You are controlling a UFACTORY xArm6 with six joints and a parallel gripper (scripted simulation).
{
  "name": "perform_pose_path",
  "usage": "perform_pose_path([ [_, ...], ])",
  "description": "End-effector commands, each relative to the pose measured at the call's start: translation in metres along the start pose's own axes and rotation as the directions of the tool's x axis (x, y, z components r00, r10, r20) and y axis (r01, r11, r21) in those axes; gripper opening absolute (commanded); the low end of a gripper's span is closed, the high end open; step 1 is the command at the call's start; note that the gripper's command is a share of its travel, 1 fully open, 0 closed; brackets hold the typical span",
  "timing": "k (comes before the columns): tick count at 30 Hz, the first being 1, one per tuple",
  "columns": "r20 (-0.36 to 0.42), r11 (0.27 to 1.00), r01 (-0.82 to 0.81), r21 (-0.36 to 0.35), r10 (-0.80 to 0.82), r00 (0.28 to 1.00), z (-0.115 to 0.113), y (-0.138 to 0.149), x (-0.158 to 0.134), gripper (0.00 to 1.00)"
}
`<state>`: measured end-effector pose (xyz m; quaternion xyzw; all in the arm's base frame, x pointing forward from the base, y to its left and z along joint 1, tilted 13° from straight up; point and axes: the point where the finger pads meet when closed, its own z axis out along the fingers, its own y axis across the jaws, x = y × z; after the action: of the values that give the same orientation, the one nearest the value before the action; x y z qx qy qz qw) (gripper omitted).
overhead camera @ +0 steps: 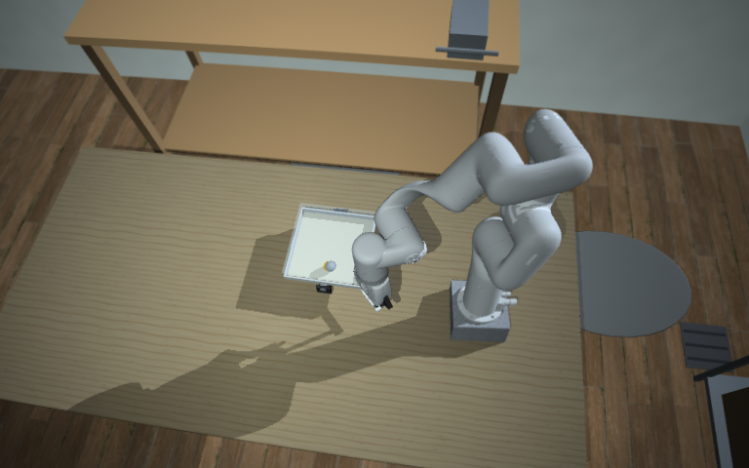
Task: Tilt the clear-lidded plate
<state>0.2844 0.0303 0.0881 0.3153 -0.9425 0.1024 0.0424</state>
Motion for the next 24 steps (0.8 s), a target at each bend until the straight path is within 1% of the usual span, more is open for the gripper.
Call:
perform_pose_path([
  [1, 0.008, 1.0, 0.0, 0.003, 0.0, 1.0, -0.0016, -0.001, -0.0035, 0.0],
  [24, 0.008, 1.0, 0.0, 0.003, 0.0, 1.0, -0.001, -0.0008, 0.0013, 0.0],
])
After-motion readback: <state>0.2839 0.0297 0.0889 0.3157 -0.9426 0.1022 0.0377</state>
